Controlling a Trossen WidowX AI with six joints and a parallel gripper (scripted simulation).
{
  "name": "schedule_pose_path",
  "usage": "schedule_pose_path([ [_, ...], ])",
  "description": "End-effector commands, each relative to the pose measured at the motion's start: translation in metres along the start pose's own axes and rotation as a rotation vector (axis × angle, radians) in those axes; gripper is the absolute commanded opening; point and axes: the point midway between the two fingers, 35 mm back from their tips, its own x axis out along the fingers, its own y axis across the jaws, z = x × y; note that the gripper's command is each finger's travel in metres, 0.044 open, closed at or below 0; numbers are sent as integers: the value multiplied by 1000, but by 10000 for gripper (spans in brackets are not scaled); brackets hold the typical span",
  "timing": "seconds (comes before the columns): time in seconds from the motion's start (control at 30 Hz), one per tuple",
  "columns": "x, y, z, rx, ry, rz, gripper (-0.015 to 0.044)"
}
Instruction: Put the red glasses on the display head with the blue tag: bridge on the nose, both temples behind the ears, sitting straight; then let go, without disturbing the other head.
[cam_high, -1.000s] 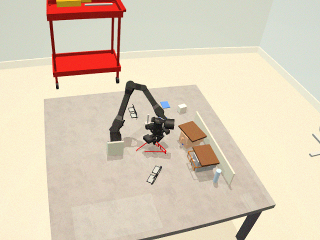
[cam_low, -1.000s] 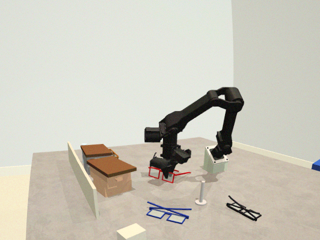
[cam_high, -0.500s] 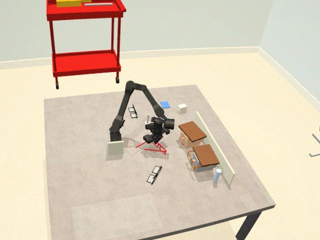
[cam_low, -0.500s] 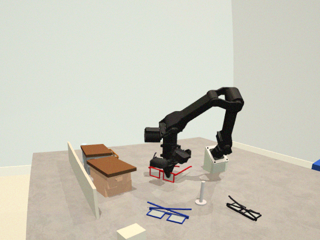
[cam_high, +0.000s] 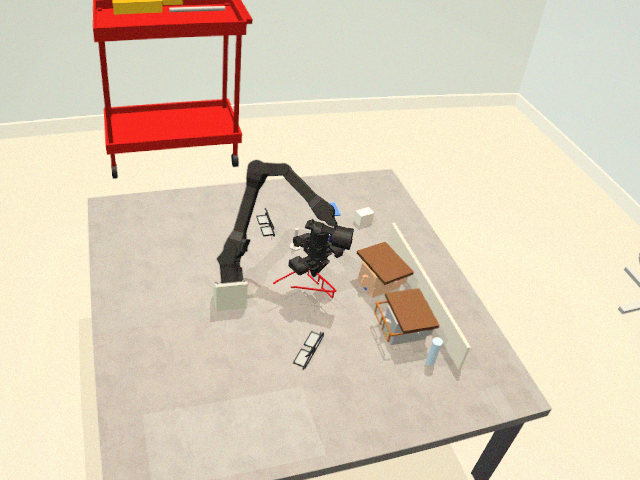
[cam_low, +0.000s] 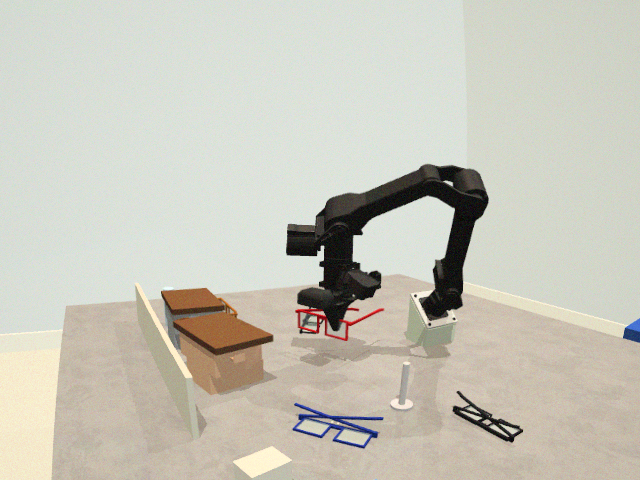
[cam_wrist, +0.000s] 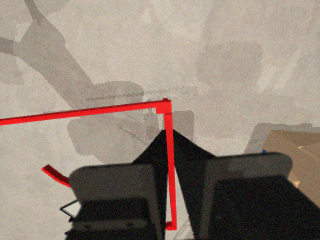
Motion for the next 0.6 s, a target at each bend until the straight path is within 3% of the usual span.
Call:
schedule_pose_path([
  [0.0, -25, -1, 0, -9, 7, -2, 0],
  [0.17, -46, 0, 0, -10, 3, -2, 0],
  [0.57, -48, -33, 24, -7, 28, 13, 0],
])
